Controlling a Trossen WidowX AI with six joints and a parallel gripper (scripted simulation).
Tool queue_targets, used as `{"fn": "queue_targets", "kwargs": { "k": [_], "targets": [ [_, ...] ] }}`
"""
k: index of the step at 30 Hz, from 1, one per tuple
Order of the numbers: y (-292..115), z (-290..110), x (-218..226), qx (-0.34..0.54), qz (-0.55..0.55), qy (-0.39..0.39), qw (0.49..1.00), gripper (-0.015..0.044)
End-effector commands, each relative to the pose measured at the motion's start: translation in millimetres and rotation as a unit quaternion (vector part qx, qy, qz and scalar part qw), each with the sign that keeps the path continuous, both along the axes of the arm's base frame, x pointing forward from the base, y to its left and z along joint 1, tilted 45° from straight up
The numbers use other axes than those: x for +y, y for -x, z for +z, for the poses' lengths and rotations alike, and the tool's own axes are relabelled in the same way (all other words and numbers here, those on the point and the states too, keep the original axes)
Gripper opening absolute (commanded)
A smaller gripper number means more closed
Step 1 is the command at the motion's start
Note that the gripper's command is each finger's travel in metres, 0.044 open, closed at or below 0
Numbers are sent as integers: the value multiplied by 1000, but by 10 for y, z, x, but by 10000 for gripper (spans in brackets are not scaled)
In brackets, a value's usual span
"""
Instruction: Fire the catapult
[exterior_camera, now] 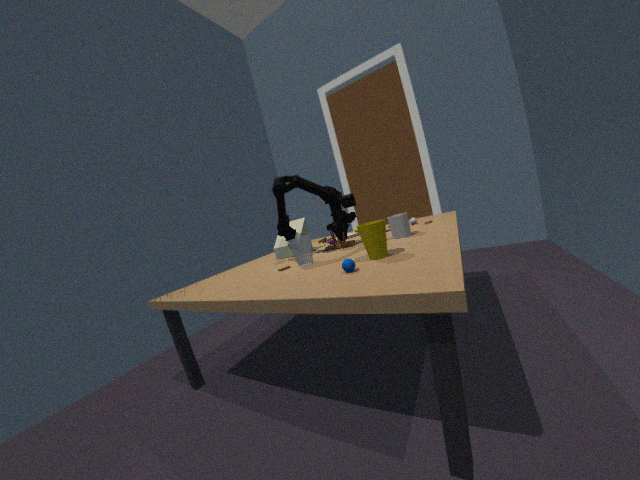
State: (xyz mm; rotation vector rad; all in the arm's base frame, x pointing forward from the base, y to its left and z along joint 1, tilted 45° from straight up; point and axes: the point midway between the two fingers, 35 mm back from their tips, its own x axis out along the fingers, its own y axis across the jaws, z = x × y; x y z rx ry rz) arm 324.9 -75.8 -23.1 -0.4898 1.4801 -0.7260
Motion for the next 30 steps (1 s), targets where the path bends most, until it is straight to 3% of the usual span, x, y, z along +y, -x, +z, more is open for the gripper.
{"fn": "queue_targets", "kwargs": {
  "k": [1,5,30],
  "targets": [
    [-6,23,20,-1,0,0,1000,85],
    [-30,333,336,0,0,-1,1000,0],
    [-25,113,144,4,3,0,1000,0]
  ]
}}
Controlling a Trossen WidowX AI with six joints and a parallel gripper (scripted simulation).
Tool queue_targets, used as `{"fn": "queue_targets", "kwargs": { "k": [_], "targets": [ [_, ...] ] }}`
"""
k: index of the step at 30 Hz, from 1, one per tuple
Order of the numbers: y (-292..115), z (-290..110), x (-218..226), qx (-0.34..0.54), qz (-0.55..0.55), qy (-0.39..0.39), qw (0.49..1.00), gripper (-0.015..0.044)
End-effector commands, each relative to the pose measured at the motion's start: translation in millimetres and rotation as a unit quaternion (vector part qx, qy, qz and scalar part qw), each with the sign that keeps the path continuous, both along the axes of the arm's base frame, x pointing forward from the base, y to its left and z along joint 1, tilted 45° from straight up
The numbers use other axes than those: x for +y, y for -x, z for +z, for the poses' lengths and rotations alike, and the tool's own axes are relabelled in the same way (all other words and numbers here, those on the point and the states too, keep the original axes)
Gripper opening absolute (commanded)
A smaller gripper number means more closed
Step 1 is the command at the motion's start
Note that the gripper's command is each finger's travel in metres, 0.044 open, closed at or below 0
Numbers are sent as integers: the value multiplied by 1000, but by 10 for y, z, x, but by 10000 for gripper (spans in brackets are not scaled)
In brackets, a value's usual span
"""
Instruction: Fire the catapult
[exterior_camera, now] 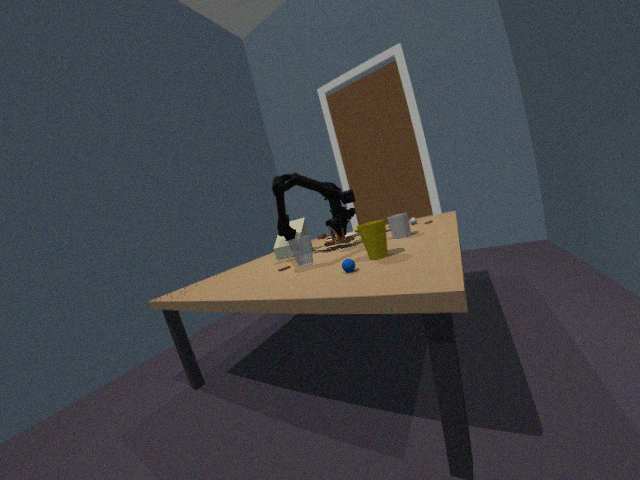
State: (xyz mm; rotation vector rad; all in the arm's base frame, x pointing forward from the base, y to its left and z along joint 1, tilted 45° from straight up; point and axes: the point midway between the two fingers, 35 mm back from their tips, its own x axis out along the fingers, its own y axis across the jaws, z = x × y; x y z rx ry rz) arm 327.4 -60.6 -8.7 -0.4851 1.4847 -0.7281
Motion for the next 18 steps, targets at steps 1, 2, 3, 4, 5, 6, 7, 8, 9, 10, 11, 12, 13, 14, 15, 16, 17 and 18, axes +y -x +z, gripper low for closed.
{"fn": "queue_targets", "kwargs": {
  "k": [1,2,3,4,5,6,7,8,9,10,11,12,13,14,15,16,17,18],
  "targets": [
    [1,-43,-19,3,6,2,1000,0],
    [2,-55,-30,4,6,2,1000,0],
    [4,-66,-41,4,6,2,1000,0],
    [5,-78,-52,4,7,2,1000,0],
    [7,-89,-63,4,7,2,1000,0],
    [9,-100,-74,4,7,2,1000,0],
    [10,-112,-85,4,7,2,1000,0],
    [12,-123,-96,5,7,3,1000,0],
    [14,-134,-107,5,7,3,1000,0],
    [16,-146,-119,5,7,3,1000,0],
    [18,-157,-130,5,7,3,1000,0],
    [21,-168,-141,5,7,3,1000,0],
    [17,-138,-132,2,1,1,1000,0],
    [17,-138,-132,2,1,1,1000,0],
    [17,-138,-132,2,1,1,1000,0],
    [17,-138,-132,2,1,1,1000,0],
    [17,-138,-132,2,1,1,1000,0],
    [17,-138,-132,2,1,1,1000,0]
  ]
}}
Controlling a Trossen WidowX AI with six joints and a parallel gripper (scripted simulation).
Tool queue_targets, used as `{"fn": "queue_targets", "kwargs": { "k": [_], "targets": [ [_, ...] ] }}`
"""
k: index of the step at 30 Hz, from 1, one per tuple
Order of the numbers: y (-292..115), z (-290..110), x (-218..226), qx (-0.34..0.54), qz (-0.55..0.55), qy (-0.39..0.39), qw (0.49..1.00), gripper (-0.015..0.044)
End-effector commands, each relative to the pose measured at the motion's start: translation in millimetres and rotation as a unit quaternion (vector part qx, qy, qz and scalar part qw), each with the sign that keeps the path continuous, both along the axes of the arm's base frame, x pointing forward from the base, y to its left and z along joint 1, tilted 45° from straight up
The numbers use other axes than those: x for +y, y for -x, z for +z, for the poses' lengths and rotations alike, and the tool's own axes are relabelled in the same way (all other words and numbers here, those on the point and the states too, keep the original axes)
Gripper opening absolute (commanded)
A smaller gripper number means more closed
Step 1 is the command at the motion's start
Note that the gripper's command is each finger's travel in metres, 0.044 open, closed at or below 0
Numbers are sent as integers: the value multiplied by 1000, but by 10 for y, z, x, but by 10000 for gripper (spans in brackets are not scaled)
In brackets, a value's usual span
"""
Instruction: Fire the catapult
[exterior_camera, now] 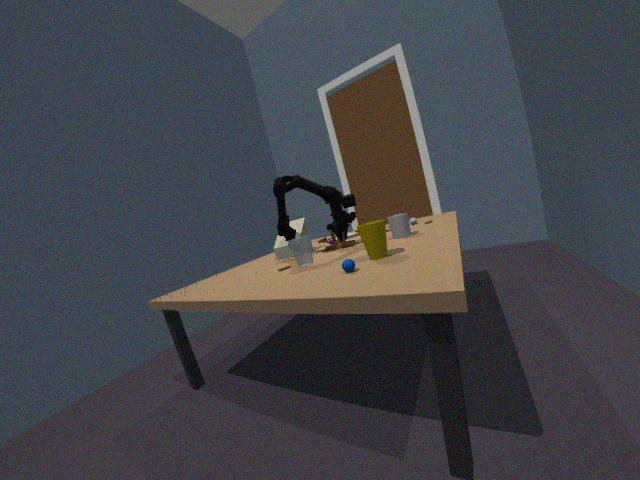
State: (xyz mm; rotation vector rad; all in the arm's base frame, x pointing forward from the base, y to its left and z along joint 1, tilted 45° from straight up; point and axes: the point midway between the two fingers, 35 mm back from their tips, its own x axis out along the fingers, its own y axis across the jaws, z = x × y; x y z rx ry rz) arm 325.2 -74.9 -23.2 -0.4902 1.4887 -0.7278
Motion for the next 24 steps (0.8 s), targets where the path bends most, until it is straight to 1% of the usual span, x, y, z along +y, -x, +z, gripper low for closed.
{"fn": "queue_targets", "kwargs": {
  "k": [1,14,17,19,21,23,24],
  "targets": [
    [-5,8,11,-1,1,0,1000,26],
    [-11,25,30,-1,1,0,1000,368],
    [-67,277,303,-1,1,-3,1000,440],
    [-75,527,549,0,1,-3,1000,440],
    [-61,690,695,1,1,-2,1000,440],
    [-58,710,713,1,1,-2,1000,440],
    [-80,588,645,3,8,-1,1000,440]
  ]
}}
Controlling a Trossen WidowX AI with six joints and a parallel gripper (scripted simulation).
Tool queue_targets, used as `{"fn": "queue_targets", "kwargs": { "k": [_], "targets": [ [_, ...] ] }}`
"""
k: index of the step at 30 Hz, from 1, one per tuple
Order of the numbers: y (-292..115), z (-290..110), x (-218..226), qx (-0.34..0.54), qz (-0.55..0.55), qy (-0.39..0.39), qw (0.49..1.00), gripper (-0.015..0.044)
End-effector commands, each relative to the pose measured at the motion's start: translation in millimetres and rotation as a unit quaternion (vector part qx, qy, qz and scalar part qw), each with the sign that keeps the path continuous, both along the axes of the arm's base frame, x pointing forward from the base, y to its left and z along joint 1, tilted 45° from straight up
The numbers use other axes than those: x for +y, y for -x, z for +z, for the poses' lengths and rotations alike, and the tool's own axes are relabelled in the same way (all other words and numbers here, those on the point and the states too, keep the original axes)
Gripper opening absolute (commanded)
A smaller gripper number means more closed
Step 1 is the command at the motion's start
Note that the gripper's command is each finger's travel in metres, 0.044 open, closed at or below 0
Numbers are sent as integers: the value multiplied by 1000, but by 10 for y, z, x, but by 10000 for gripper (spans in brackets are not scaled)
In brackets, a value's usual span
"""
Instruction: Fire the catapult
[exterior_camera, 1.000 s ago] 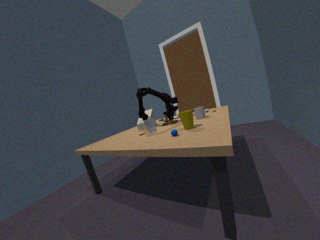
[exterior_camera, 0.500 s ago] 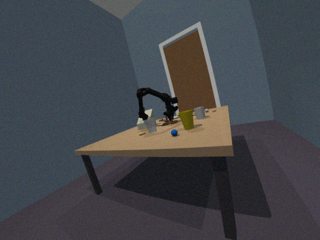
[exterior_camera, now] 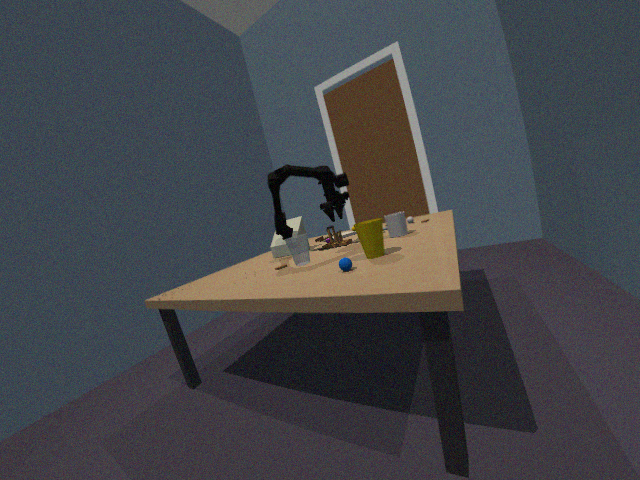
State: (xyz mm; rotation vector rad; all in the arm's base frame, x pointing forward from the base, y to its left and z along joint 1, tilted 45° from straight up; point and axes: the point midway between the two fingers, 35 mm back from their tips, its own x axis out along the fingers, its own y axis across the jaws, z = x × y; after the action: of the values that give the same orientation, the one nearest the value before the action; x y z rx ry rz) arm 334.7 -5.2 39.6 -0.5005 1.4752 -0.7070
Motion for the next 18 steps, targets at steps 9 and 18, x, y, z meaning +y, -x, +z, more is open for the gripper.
{"fn": "queue_targets", "kwargs": {
  "k": [9,18],
  "targets": [
    [59,-121,-173,5,-7,3,1000,440],
    [81,-309,-366,5,-7,4,1000,440]
  ]
}}
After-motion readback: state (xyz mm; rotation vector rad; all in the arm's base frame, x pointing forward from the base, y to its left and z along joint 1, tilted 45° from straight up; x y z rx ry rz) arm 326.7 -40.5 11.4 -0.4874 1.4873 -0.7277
